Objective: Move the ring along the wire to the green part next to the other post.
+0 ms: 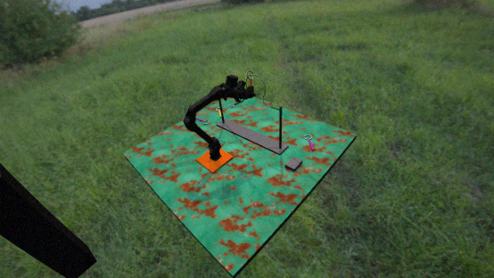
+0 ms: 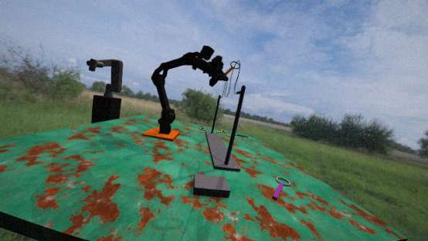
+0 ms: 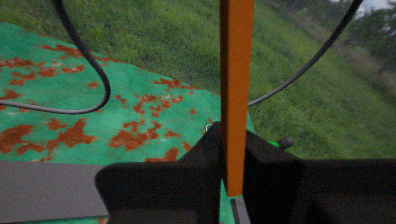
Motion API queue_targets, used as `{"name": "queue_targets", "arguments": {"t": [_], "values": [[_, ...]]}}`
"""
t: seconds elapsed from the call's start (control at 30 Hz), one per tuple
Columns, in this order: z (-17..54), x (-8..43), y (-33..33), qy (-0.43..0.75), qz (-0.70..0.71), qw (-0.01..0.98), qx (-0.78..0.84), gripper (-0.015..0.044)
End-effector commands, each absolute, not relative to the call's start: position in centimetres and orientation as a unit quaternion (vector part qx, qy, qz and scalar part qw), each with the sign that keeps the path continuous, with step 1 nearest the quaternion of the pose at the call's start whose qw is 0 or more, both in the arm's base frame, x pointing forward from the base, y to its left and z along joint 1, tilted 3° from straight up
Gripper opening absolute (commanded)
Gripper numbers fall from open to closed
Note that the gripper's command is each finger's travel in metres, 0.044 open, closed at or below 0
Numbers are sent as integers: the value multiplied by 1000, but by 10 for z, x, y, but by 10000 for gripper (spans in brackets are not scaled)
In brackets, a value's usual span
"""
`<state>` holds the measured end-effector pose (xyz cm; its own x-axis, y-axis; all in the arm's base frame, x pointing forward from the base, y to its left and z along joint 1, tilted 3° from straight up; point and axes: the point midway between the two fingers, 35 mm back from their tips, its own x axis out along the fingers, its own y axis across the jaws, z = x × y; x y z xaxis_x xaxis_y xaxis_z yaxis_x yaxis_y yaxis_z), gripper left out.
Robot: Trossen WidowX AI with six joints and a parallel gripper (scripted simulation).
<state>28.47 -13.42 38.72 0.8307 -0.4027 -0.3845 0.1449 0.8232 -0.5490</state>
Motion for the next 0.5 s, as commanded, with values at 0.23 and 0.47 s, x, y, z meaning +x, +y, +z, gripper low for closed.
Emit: {"name": "queue_targets", "arguments": {"t": [0.23,0.47], "values": [[389,284,-138,243,-163,901,-322,-150],[391,284,-140,237,-172,885,-361,-150]]}}
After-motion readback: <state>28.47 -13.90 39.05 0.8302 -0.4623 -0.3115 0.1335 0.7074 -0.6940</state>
